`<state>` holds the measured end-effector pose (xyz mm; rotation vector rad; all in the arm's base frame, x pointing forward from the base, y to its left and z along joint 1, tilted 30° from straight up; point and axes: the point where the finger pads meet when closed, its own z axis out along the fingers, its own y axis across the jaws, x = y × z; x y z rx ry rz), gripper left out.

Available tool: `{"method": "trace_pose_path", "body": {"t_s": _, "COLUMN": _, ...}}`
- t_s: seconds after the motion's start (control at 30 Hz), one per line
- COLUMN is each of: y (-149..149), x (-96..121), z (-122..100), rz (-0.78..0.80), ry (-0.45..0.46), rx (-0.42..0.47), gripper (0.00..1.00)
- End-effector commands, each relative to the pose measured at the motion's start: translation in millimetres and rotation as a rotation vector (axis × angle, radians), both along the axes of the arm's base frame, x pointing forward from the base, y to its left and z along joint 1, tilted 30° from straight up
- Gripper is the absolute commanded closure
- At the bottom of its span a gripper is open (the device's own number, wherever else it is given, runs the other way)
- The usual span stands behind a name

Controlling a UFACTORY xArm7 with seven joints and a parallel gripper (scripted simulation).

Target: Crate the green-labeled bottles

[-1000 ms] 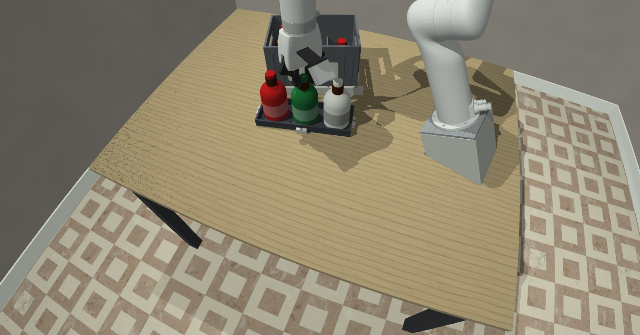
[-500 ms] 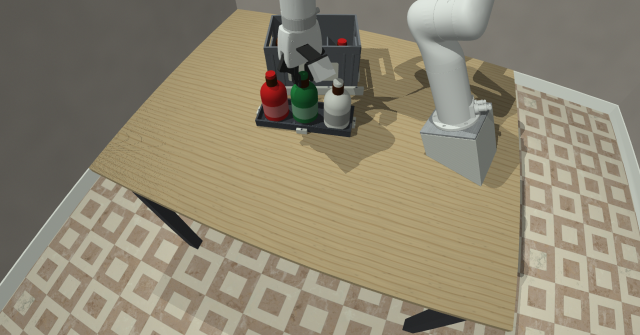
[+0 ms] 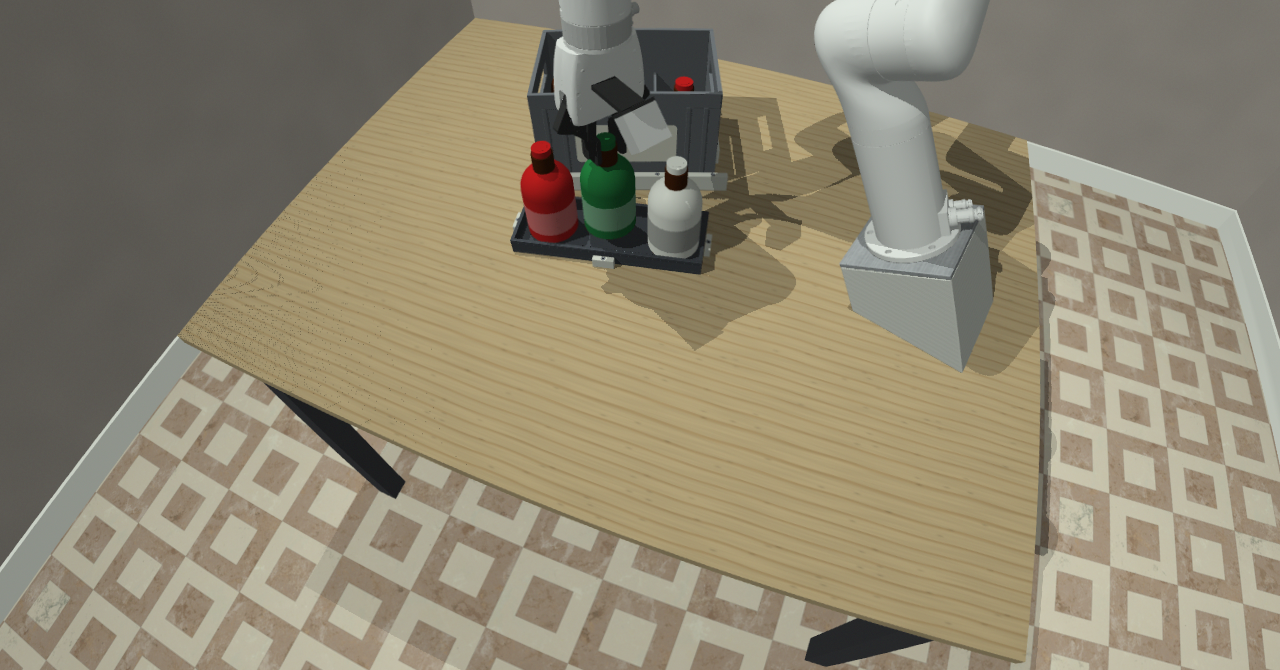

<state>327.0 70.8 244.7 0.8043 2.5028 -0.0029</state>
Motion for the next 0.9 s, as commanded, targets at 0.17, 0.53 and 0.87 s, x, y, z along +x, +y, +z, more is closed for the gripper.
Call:
{"method": "trace_pose_path", "body": {"t_s": 0.17, "y": 1.6, "x": -3.1, "z": 8.0, "rz": 0.001, "ry": -0.003, "rx": 0.001, "gripper": 1.00}}
{"method": "trace_pose_path", "body": {"t_s": 0.53, "y": 2.5, "x": -6.2, "z": 13.9, "rz": 0.001, "ry": -0.003, "rx": 0.001, "gripper": 1.00}}
{"method": "trace_pose_path", "body": {"t_s": 0.87, "y": 2.6, "x": -6.6, "z": 14.6, "rz": 0.001, "ry": -0.003, "rx": 0.001, "gripper": 1.00}}
